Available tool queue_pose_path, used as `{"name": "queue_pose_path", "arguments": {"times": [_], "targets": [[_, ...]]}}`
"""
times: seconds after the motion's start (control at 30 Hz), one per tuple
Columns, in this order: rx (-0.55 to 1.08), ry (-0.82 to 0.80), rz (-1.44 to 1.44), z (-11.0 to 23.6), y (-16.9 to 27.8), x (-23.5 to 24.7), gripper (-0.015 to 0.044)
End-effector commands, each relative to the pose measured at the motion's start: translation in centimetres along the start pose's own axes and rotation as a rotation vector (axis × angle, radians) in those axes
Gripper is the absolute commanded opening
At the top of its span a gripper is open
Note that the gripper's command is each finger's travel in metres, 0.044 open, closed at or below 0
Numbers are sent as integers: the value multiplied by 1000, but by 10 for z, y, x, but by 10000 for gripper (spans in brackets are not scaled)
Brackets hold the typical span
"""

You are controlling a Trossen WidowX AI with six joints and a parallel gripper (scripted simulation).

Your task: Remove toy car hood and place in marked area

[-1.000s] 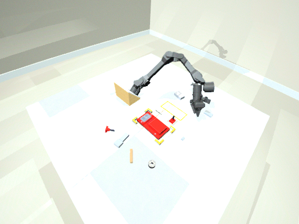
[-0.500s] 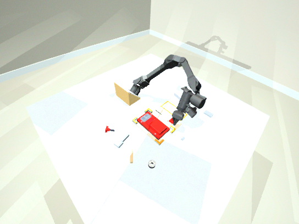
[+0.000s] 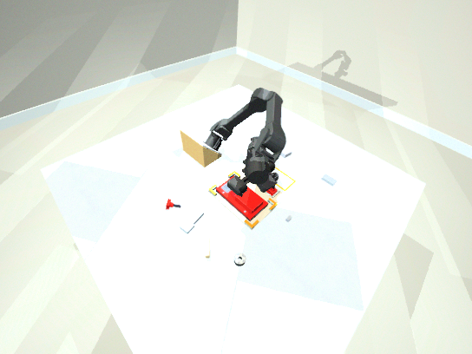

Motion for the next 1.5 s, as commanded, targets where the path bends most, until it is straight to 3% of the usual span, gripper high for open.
{"name": "queue_pose_path", "arguments": {"times": [0.0,1.47], "targets": [[-6,-12,11,1,-2,2,440],[-7,-12,11,-28,-4,2,440]]}}
Point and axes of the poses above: the point midway between the two fingers, 35 mm back from their tips, its own z axis back along the fingers, its own x axis across the jaws, y = z × x, the point moved 5 cm from there along z, back along the fingers, and after that the axes turned 6 degrees about z, right-handed, at the moved point
